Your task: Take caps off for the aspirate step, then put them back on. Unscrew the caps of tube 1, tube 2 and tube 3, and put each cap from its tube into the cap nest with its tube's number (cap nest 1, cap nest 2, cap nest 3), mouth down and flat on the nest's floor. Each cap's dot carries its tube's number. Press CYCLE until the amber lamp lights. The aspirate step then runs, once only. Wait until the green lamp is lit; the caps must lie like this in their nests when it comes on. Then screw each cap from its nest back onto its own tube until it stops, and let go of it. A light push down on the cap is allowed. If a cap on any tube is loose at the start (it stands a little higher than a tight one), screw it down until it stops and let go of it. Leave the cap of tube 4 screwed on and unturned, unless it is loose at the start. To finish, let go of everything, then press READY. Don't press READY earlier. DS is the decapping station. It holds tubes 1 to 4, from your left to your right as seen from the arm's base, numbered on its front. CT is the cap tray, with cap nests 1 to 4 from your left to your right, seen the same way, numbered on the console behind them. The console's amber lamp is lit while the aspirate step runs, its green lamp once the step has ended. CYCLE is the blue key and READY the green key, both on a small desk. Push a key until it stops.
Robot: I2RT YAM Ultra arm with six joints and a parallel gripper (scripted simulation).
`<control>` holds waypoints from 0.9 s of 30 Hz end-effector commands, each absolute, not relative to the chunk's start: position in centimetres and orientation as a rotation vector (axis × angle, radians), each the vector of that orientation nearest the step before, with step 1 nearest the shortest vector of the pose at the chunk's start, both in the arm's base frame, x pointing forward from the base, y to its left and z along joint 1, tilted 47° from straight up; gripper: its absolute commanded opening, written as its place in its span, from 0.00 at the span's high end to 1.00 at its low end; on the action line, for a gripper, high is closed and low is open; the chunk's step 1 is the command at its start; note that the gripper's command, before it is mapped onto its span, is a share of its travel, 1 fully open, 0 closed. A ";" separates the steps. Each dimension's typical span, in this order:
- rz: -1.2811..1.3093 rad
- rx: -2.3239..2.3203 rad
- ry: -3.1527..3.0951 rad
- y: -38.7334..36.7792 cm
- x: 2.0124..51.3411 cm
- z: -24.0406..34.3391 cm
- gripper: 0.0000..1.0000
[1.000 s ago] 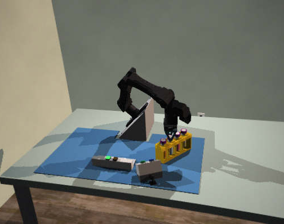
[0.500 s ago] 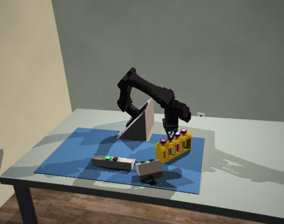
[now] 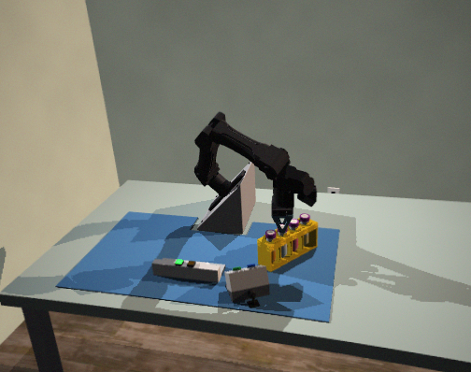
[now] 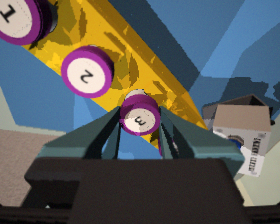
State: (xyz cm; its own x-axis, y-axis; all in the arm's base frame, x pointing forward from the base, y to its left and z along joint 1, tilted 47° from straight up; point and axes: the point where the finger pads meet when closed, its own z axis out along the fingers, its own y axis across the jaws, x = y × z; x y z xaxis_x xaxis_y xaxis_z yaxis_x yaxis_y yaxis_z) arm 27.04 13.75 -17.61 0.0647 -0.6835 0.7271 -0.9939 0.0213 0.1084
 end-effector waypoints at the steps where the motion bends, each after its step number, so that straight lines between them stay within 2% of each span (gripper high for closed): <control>1: 0.744 1.556 -1.908 14.3 27.3 -17.4 1.00; 8: 0.848 1.331 -2.127 14.3 27.3 -17.4 1.00; 27: 1.138 0.364 -2.700 14.2 27.3 -17.4 1.00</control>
State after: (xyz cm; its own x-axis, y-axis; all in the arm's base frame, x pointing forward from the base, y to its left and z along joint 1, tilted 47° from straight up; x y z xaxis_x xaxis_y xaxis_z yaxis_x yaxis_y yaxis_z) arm 27.01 13.71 -17.68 -0.8868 -0.2494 0.3890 -0.4526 0.6383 -0.6227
